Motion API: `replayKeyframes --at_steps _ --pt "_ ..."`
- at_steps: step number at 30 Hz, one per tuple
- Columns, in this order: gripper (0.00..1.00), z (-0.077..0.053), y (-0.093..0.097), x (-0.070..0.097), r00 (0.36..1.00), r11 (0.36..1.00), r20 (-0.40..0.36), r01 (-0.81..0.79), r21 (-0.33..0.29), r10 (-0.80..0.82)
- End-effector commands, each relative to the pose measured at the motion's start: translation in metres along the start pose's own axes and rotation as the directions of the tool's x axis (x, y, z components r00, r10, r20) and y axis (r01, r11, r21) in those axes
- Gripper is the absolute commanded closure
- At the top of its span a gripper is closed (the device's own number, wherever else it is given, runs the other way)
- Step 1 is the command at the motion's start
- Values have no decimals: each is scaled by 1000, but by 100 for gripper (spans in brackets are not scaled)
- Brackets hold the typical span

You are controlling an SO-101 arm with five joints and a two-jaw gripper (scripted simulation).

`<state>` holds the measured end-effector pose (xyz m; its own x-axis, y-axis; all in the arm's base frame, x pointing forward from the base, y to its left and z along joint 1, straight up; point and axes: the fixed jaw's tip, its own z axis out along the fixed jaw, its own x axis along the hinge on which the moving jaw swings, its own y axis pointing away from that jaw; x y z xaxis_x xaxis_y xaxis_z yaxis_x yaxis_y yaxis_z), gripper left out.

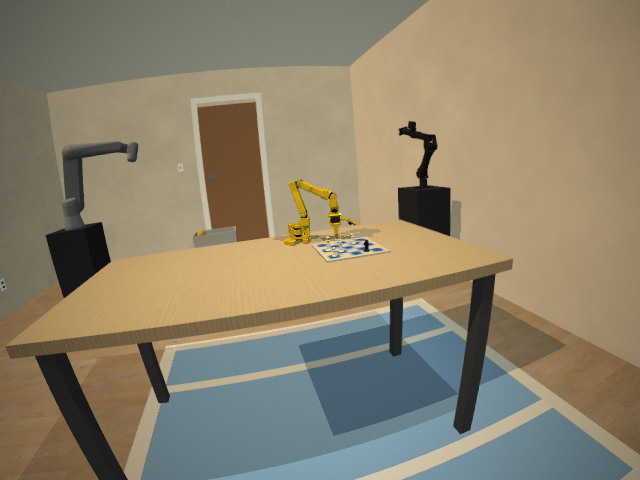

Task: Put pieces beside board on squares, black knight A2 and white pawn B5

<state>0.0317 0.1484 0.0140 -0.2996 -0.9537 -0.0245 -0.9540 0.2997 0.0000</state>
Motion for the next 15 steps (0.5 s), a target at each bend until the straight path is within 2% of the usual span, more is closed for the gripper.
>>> replayKeyframes --at_steps 1,15 --pt "94 0 -1 -1 1000 1000 -6 1 -1 -1" --pt "99 0 -1 -1 1000 1000 -6 1 -1 -1"
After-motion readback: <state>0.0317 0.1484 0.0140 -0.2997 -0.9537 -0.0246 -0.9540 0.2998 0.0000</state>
